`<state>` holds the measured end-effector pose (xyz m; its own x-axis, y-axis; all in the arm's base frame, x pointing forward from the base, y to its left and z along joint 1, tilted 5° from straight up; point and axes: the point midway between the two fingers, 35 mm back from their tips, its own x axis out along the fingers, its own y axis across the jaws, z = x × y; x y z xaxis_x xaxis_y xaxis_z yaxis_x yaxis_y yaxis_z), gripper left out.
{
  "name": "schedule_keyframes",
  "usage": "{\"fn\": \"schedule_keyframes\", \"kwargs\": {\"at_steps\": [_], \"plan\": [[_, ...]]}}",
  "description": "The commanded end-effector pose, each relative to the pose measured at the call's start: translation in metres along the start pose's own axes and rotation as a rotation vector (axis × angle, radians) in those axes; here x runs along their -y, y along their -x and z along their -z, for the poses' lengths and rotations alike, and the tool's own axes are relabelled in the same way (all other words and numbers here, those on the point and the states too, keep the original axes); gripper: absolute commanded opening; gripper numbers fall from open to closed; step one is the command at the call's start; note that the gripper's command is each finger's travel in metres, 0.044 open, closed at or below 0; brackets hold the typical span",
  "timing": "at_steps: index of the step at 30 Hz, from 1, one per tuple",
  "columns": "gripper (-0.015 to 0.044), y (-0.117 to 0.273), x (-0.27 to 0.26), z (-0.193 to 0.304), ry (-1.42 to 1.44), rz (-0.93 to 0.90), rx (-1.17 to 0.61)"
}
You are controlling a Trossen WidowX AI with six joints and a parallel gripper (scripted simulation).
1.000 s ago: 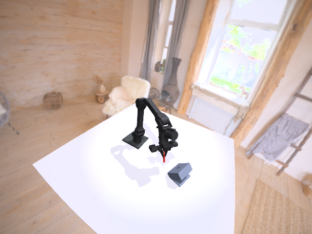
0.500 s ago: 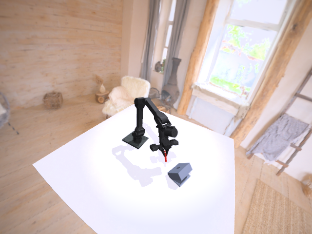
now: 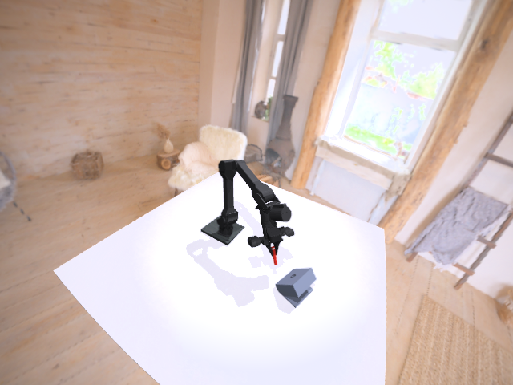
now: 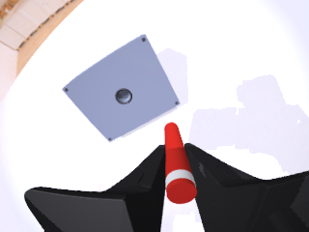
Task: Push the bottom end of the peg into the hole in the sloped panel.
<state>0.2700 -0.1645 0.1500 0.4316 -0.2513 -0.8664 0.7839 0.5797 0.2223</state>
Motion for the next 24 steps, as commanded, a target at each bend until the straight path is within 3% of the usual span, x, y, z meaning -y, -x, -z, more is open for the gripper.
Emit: {"fn": "schedule_keyframes", "kwargs": {"at_steps": [1,24], "plan": [[0.0,0.0,-0.002,0.002,-0.013,-0.01,0.022],[0.0,0.006,-0.016,0.008,-0.052,-0.09,0.131]]}}
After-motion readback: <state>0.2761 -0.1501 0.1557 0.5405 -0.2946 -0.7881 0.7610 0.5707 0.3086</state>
